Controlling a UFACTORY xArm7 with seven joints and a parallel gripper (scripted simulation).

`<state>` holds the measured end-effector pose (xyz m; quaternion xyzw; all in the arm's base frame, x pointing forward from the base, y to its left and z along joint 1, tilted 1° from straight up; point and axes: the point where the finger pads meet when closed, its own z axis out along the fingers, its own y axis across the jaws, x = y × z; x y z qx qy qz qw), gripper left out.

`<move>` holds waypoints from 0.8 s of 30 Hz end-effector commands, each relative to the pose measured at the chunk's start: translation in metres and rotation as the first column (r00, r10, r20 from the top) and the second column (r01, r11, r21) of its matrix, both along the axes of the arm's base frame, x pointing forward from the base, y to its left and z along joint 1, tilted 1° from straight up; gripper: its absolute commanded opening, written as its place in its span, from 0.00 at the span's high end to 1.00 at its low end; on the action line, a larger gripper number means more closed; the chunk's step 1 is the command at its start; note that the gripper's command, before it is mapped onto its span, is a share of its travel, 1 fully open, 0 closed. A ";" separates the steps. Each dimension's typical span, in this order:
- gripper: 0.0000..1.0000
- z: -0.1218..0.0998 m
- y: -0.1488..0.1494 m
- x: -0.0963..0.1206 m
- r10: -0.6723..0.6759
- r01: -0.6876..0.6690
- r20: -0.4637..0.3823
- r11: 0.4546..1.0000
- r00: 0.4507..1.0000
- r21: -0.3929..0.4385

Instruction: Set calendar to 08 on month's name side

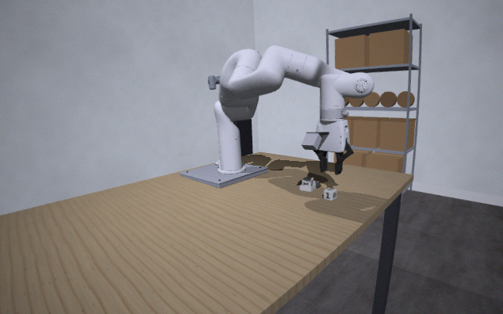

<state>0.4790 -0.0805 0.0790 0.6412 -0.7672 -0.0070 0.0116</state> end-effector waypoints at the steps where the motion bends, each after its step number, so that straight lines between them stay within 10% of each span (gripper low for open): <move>1: 0.51 0.002 0.000 0.001 0.000 0.000 0.003 1.000 1.000 0.000; 24: 0.51 -0.002 0.000 0.001 0.000 0.000 0.004 1.000 1.000 -0.001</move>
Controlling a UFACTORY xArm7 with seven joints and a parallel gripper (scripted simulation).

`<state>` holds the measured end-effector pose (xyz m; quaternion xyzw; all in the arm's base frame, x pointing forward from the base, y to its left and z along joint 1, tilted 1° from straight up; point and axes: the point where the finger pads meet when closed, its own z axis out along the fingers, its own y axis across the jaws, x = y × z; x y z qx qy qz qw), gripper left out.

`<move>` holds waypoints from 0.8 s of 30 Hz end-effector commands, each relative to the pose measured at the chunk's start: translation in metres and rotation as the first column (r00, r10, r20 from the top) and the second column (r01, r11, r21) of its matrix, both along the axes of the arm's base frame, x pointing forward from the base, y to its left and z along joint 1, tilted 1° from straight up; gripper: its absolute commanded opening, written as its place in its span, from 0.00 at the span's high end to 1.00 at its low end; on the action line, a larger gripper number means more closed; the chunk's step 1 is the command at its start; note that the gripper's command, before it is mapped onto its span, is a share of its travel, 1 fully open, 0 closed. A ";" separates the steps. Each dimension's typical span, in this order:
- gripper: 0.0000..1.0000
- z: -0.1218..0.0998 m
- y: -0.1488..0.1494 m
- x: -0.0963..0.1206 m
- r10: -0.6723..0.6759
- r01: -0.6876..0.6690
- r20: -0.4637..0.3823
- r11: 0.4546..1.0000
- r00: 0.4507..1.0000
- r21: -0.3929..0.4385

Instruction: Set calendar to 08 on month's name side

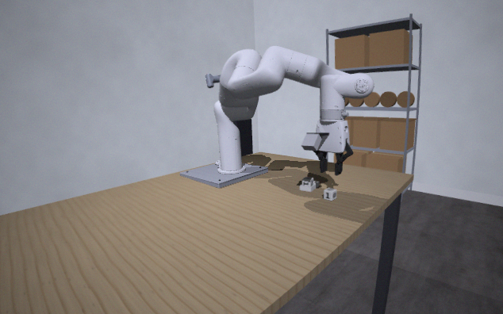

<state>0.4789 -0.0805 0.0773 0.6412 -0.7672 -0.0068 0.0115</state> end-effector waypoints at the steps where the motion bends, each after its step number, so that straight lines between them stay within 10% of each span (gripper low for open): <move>1: 0.51 -0.001 0.000 0.001 0.000 0.000 0.004 1.000 1.000 0.000; 24: 0.51 -0.027 0.000 0.000 0.000 0.000 0.004 1.000 1.000 0.000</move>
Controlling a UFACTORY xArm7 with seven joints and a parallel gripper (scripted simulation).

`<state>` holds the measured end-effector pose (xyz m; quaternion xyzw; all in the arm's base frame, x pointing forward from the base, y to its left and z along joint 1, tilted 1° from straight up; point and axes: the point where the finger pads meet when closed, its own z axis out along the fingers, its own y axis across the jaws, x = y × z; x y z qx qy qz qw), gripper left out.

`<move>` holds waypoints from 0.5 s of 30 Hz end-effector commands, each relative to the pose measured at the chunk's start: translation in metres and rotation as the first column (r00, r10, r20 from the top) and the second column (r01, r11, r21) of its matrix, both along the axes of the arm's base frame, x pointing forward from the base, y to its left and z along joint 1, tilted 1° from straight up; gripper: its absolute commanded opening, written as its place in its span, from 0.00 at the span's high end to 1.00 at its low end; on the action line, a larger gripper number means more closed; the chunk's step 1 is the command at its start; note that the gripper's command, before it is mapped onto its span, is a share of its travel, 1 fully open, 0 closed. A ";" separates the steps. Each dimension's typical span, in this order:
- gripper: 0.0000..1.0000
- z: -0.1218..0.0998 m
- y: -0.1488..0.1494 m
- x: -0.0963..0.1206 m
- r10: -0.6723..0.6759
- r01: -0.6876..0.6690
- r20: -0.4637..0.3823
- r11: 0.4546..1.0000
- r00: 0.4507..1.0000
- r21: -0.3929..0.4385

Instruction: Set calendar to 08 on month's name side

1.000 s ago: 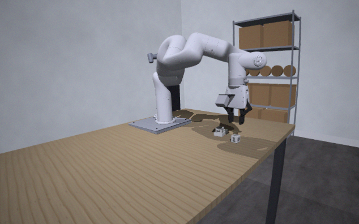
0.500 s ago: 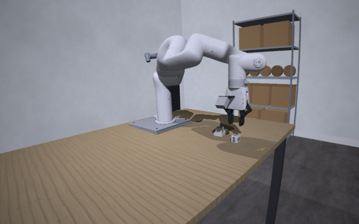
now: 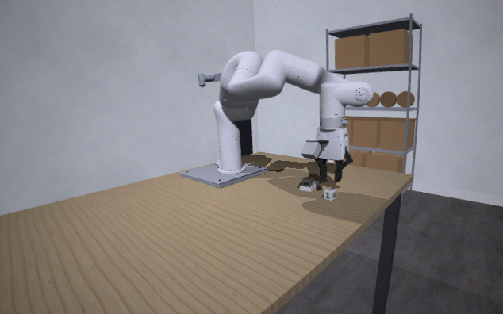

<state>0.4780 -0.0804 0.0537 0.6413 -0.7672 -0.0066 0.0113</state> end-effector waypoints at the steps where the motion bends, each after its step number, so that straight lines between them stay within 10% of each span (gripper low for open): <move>1: 0.51 -0.005 0.000 0.001 0.000 0.000 0.003 1.000 1.000 0.000; 15: 0.51 -0.020 0.000 0.000 0.000 0.000 0.003 1.000 1.000 0.000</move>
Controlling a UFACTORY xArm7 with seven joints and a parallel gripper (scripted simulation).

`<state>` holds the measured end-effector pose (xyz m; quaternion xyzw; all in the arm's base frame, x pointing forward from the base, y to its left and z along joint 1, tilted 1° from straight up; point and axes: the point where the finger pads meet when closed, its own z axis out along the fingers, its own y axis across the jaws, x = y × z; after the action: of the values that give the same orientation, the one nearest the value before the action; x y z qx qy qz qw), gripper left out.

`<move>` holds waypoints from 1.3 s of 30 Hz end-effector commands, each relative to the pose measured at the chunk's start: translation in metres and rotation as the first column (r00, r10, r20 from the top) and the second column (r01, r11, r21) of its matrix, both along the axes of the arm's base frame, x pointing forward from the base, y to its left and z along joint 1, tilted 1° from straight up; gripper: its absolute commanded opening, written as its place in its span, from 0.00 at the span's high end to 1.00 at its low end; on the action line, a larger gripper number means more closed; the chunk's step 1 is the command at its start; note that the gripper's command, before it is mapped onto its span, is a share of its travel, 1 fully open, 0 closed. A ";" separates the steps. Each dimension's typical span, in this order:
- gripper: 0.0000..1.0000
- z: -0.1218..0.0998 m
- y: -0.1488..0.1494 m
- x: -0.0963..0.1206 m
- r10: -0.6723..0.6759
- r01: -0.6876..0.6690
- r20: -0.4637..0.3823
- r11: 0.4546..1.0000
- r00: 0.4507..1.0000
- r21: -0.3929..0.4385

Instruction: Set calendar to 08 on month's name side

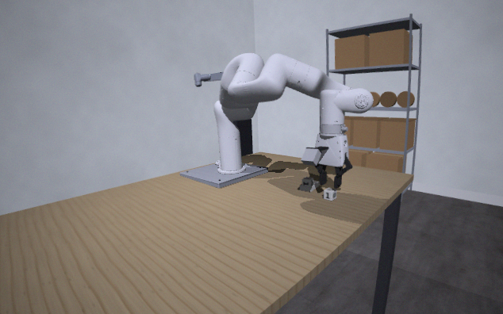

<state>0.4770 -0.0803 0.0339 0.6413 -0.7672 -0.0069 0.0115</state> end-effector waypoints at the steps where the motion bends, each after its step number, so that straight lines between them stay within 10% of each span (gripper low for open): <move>1: 0.51 -0.001 0.000 0.001 0.000 0.000 0.004 1.000 1.000 -0.001; 39: 0.51 -0.005 0.000 0.001 0.000 0.000 0.004 1.000 1.000 -0.001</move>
<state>0.4768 -0.0802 0.0270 0.6413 -0.7672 -0.0068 0.0115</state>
